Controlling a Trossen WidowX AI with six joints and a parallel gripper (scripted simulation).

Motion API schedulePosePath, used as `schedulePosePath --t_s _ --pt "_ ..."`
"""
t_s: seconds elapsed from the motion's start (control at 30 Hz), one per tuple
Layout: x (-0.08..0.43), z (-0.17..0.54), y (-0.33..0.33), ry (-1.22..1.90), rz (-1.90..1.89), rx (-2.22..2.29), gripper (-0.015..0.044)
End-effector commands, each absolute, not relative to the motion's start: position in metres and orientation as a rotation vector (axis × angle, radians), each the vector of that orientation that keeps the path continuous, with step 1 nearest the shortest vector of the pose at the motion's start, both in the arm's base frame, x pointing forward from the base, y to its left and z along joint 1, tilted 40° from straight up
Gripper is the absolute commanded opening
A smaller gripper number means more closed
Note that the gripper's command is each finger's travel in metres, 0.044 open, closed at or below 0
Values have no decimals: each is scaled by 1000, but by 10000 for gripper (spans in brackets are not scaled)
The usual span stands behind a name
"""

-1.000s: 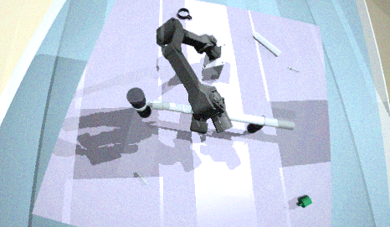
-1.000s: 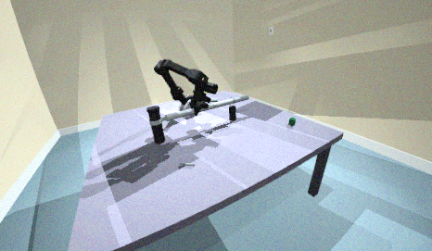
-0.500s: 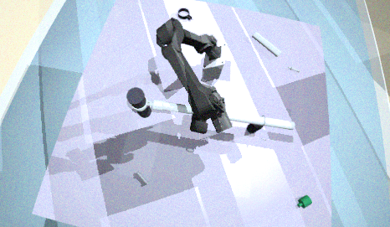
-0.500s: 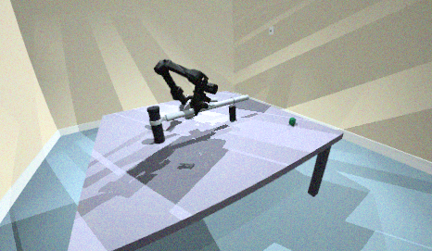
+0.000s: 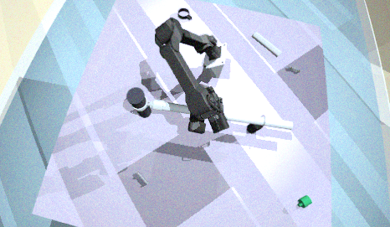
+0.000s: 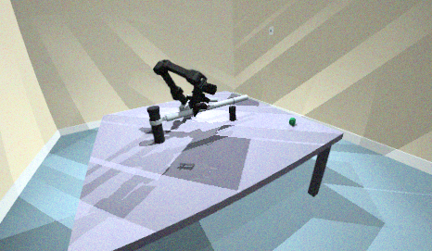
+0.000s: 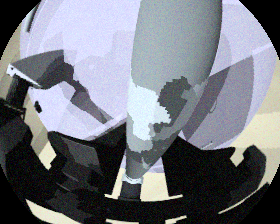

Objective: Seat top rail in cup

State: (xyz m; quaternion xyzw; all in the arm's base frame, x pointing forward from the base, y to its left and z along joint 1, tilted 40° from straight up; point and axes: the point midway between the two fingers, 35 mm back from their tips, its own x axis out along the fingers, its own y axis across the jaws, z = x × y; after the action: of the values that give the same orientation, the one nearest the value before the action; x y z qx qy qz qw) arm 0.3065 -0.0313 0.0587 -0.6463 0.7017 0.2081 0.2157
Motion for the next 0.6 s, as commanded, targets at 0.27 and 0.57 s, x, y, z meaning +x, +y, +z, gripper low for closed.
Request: schedulePosePath --t_s 0.27,0.57 --pt "308 69 -36 1937 565 -1802 0" --pt "308 74 -41 1937 565 -1802 0"
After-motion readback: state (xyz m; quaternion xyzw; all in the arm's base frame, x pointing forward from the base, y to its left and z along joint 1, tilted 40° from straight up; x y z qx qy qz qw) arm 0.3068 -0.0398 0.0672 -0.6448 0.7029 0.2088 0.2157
